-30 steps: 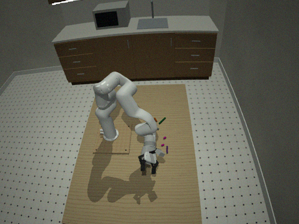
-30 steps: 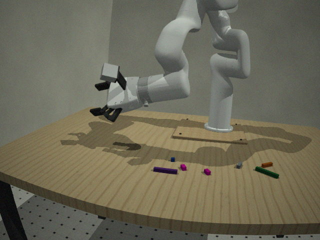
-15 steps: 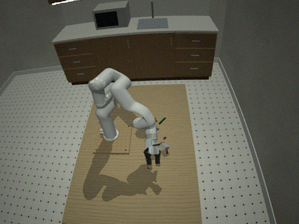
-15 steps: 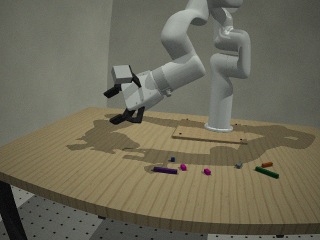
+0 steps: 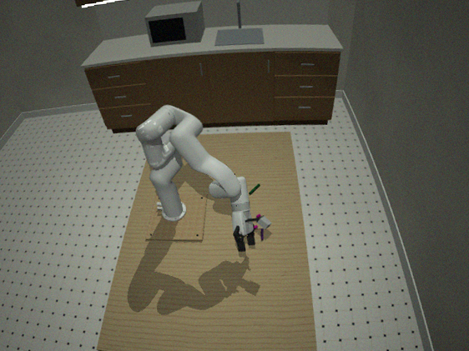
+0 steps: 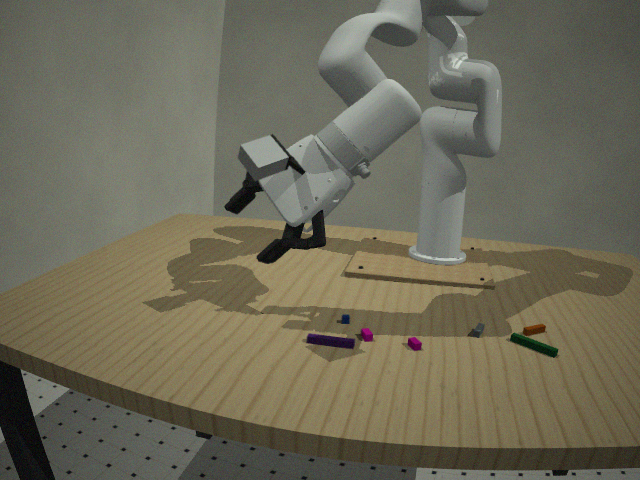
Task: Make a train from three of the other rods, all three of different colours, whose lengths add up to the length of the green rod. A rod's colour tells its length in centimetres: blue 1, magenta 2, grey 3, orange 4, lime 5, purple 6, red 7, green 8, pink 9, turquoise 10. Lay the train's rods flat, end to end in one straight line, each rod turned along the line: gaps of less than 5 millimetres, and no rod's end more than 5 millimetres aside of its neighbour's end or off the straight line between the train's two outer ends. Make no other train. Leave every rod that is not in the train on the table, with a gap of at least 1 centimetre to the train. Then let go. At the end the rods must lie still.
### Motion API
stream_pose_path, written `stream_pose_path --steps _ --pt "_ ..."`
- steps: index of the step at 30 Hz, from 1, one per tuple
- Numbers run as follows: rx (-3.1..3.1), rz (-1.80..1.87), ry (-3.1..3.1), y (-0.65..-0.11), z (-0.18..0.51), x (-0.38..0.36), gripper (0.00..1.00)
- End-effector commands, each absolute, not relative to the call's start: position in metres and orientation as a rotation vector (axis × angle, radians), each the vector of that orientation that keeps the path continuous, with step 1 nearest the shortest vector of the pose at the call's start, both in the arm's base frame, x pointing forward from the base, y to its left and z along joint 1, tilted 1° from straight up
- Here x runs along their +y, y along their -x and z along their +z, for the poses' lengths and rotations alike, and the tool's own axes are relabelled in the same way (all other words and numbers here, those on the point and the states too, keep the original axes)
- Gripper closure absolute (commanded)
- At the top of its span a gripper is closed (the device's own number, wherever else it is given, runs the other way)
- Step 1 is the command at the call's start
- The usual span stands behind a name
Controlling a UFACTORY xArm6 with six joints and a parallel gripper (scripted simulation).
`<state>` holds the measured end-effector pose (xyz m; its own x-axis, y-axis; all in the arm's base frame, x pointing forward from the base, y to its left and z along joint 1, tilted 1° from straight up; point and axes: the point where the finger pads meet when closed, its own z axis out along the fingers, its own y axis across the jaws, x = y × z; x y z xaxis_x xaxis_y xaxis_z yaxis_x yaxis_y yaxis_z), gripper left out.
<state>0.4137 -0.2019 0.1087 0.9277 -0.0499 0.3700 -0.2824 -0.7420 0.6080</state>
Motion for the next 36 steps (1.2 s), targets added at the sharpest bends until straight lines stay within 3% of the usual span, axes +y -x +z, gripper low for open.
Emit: stream_pose_path --steps 1,36 --pt "-0.205 0.382 -2.457 -0.416 0.105 -0.189 0.00" --pt "0.042 0.172 -2.856 -0.435 0.084 -0.100 0.00"
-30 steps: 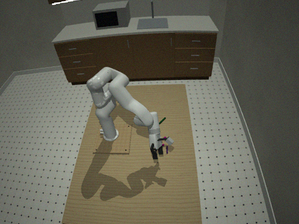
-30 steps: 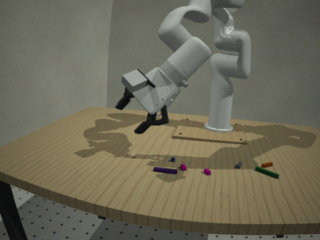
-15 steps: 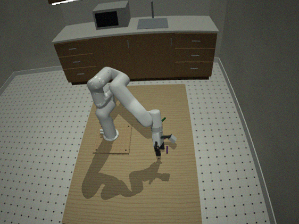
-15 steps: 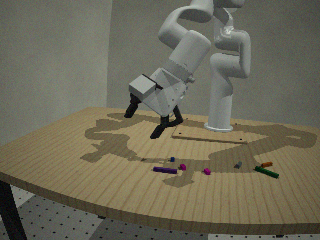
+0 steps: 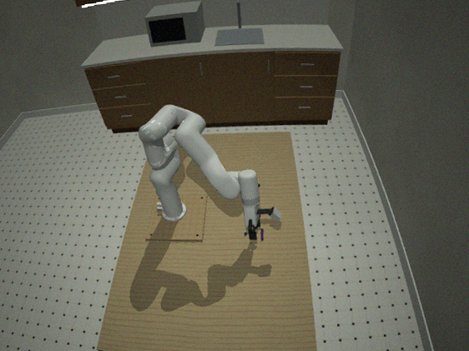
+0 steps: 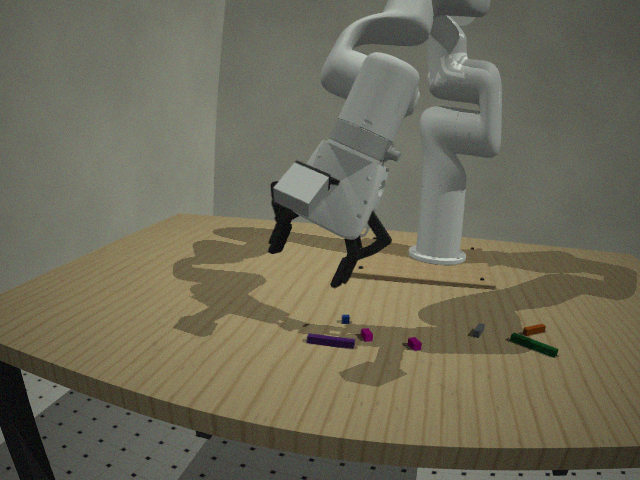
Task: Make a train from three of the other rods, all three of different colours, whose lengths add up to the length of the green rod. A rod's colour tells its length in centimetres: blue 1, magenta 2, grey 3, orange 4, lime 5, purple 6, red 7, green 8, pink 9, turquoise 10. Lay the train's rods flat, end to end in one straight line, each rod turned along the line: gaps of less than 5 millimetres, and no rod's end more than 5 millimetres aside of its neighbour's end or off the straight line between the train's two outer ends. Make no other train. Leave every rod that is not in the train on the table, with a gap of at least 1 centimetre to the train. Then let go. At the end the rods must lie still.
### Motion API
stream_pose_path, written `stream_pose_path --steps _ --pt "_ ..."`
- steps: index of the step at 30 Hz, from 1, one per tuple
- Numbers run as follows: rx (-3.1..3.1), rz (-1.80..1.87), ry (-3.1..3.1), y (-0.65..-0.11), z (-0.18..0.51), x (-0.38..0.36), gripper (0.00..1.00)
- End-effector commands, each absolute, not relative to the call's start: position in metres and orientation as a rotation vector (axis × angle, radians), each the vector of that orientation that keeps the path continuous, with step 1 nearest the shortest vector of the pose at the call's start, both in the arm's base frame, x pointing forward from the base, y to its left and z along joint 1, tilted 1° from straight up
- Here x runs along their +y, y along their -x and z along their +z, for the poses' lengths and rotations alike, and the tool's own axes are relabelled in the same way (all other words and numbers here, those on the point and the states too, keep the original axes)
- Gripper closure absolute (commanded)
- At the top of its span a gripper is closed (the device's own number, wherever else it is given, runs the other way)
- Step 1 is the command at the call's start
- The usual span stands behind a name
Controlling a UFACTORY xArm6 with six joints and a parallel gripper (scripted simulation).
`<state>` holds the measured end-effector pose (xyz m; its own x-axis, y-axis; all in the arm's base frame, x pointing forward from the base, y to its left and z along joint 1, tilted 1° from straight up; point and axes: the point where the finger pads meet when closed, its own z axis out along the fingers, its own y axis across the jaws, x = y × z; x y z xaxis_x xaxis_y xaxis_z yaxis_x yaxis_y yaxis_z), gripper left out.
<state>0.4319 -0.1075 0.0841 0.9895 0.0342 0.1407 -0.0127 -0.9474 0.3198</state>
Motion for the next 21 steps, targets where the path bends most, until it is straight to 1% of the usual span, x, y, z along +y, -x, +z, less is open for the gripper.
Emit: stream_pose_path --steps 1,21 --pt "0.066 0.157 -2.888 -0.437 0.082 -0.093 0.00" --pt "0.250 0.013 -3.112 -0.449 0.069 -0.038 0.00"
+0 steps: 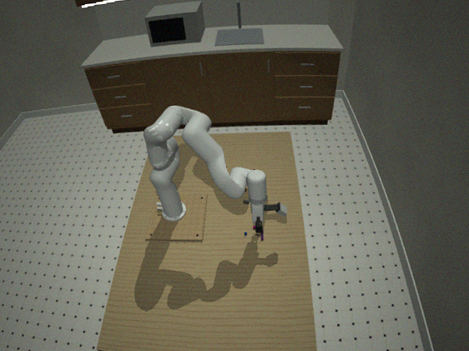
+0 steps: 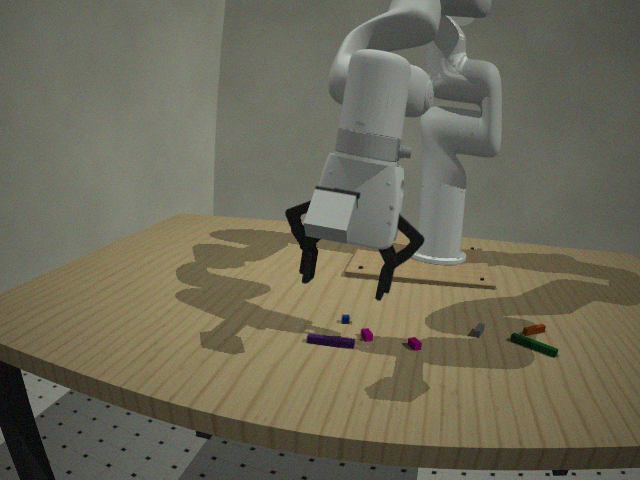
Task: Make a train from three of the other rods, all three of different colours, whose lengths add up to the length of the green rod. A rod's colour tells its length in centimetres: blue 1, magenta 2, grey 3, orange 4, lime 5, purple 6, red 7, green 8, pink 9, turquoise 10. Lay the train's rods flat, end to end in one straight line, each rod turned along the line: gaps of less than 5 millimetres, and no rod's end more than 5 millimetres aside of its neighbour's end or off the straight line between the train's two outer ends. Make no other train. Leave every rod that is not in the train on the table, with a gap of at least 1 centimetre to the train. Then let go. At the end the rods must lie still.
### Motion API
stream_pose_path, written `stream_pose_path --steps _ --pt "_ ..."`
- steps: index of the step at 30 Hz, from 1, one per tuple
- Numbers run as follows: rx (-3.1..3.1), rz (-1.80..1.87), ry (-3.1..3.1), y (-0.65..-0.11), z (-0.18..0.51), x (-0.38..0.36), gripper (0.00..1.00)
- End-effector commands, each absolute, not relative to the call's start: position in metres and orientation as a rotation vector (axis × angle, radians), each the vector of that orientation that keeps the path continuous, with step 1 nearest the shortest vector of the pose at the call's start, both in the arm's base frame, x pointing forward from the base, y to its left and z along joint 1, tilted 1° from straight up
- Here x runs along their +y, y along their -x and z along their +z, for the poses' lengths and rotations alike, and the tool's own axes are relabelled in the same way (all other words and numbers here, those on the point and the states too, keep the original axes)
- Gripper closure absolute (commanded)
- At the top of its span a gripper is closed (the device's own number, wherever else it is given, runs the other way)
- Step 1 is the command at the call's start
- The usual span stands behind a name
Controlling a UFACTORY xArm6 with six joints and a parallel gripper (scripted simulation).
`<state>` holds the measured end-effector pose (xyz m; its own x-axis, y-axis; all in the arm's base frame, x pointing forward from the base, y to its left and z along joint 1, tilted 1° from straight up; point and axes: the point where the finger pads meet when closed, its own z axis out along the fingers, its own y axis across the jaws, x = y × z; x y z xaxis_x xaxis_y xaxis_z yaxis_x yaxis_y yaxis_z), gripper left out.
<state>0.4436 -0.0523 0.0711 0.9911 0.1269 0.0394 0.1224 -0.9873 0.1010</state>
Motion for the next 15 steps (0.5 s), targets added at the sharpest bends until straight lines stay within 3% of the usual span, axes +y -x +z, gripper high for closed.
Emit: stream_pose_path --steps 1,15 --pt "0.259 0.007 -3.122 -0.4498 0.0688 -0.0359 0.00" --pt "0.277 -0.004 -3.141 -0.4509 0.0681 -0.0311 0.00"
